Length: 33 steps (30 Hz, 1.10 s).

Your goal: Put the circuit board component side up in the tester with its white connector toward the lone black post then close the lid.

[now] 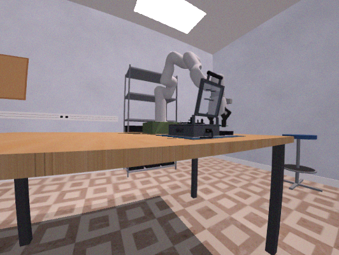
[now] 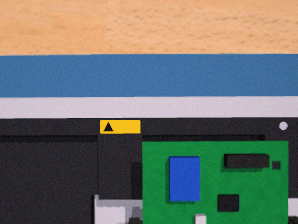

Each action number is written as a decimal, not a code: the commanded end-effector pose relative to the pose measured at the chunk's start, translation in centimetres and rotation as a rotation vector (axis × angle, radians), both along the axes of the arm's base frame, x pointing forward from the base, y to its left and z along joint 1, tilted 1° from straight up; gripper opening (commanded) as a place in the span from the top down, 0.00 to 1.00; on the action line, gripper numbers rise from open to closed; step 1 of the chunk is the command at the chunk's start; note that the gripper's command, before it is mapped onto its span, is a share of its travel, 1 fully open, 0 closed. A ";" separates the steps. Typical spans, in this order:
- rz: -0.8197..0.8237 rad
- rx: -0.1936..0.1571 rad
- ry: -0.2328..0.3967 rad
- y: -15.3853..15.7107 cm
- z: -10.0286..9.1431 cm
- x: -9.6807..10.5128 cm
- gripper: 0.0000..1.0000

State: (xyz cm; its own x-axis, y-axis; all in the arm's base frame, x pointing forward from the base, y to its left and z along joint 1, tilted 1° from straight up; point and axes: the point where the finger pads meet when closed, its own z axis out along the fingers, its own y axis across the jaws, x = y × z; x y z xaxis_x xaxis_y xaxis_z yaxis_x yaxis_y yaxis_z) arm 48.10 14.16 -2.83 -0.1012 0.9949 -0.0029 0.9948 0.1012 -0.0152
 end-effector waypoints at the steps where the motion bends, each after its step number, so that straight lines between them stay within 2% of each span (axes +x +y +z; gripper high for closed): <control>1: 0.000 0.001 -0.005 0.1 0.9 0.2 0.21; 11: 0.000 0.001 -0.005 0.0 3.8 0.2 0.21; 21: 0.000 0.001 -0.005 0.0 5.6 0.2 0.21; 33: 0.000 0.001 -0.005 0.0 6.3 0.3 0.21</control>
State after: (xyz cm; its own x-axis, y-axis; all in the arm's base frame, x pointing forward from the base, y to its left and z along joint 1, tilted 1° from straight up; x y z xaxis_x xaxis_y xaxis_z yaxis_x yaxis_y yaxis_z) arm 48.20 14.16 3.25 -0.1012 0.9949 -0.0028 0.9948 0.1012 -0.0147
